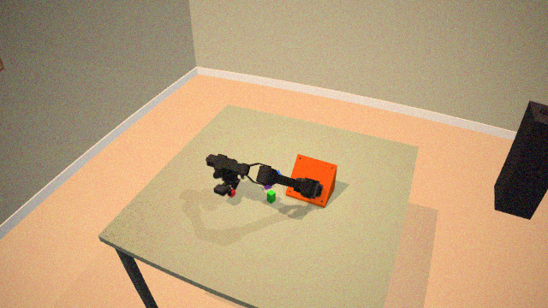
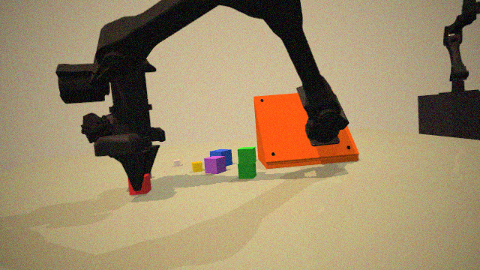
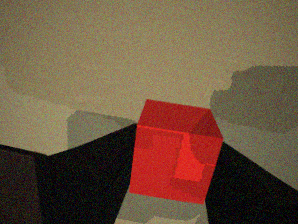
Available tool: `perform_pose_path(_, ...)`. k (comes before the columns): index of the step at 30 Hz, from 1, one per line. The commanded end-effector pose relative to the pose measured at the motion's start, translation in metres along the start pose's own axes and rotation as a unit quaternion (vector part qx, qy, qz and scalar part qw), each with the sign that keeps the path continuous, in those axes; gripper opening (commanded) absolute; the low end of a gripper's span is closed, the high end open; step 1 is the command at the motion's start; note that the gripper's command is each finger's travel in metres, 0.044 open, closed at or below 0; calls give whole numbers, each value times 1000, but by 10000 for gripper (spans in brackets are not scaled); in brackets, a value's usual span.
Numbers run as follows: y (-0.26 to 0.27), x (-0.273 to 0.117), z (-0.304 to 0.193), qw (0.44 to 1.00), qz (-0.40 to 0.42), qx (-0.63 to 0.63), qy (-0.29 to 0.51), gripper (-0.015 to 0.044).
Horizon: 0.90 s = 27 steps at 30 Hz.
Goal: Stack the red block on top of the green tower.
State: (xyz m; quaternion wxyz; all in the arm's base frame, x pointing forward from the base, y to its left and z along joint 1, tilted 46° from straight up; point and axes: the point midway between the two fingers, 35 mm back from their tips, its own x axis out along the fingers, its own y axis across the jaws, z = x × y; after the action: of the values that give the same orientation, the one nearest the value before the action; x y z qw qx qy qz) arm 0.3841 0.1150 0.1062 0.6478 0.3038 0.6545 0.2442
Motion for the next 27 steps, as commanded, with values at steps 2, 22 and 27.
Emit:
perform_pose_path(2,0,-16,1,1000,1,-2,-1,0)
perform_pose_path(22,-1,-106,0,1000,0,2,-2,0)
perform_pose_path(27,-1,-115,0,1000,0,5,-3,0)
